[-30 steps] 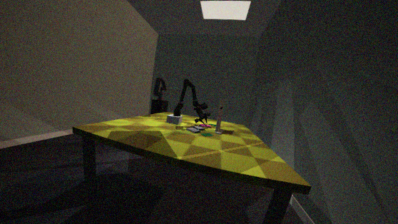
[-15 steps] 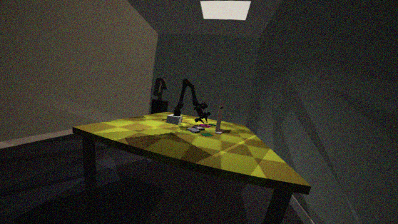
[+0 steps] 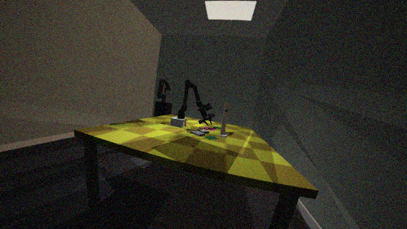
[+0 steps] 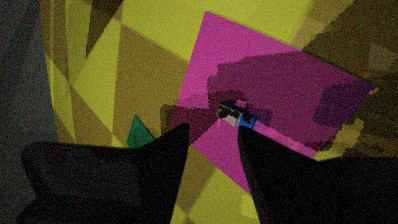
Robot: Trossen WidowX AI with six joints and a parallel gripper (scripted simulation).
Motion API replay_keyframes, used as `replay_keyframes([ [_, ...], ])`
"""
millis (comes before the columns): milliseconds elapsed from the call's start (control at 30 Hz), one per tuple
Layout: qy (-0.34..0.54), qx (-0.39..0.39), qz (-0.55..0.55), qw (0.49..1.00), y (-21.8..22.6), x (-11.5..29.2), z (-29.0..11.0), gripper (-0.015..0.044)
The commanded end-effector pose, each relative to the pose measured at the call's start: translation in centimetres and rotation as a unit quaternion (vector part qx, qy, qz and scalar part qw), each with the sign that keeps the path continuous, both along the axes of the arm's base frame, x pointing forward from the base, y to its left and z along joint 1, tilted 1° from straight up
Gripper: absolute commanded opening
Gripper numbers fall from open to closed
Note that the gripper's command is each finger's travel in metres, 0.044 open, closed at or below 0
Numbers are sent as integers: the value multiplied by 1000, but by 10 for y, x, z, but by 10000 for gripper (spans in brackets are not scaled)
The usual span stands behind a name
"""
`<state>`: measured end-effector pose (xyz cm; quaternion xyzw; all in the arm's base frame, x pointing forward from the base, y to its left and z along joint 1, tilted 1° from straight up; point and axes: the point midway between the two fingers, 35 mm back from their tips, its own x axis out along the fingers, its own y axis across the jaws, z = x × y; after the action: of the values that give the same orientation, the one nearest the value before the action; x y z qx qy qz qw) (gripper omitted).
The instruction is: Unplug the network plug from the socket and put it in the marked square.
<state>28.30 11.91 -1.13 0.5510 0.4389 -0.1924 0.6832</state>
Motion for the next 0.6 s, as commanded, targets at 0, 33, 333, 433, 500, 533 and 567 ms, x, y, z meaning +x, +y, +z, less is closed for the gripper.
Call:
replay_keyframes([
  [0,2,-1,0,1000,-2,-4,1,156],
  [33,2,-1,-1,1000,-2,-5,2,156],
  [333,3,-1,-1,1000,-4,-7,7,156],
  [433,3,-1,-1,1000,-3,-6,11,156],
  [500,3,-1,-1,1000,-3,-6,14,156],
  [533,3,-1,-1,1000,-3,-6,15,156],
  [567,3,-1,-1,1000,-3,-6,16,156],
])
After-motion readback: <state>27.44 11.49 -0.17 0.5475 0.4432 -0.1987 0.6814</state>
